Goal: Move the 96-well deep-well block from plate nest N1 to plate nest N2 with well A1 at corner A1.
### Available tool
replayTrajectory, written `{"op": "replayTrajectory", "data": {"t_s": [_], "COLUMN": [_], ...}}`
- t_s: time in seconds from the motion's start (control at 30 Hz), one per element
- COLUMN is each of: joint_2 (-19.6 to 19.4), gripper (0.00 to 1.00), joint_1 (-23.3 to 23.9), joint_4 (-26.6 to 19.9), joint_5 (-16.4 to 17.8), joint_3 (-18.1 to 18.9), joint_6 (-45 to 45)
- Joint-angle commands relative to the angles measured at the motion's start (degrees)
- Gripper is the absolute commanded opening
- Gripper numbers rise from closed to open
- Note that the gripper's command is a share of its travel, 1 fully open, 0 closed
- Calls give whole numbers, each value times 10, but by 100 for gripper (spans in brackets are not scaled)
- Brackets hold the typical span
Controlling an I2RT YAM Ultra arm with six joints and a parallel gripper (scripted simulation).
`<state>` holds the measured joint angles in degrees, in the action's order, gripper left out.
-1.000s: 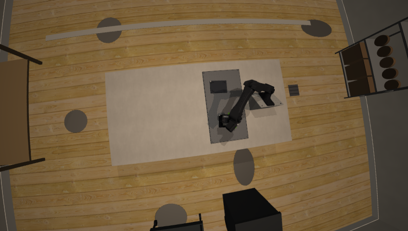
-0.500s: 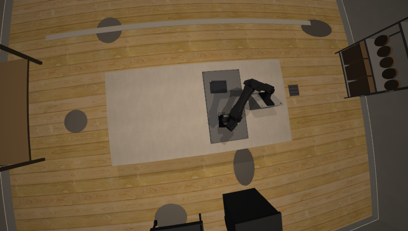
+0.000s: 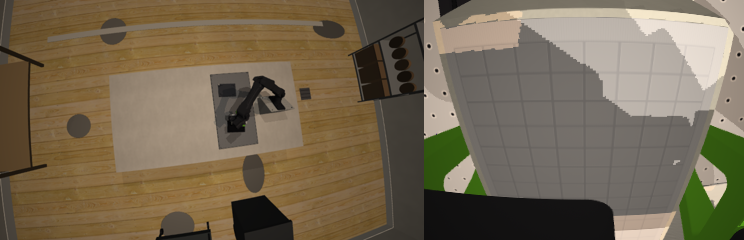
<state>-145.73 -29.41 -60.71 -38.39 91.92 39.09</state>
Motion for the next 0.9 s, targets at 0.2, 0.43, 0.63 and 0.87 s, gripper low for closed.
{"op": "replayTrajectory", "data": {"t_s": [0.2,0.43,0.63,0.87], "joint_2": [64,88,115,137], "gripper": [0,0,0,0], "joint_1": [25,42,54,68], "joint_4": [16,13,16,17], "joint_5": [-21,-27,-33,-38], "joint_3": [-31,-46,-51,-64], "joint_6": [-46,-66,-92,-114]}}
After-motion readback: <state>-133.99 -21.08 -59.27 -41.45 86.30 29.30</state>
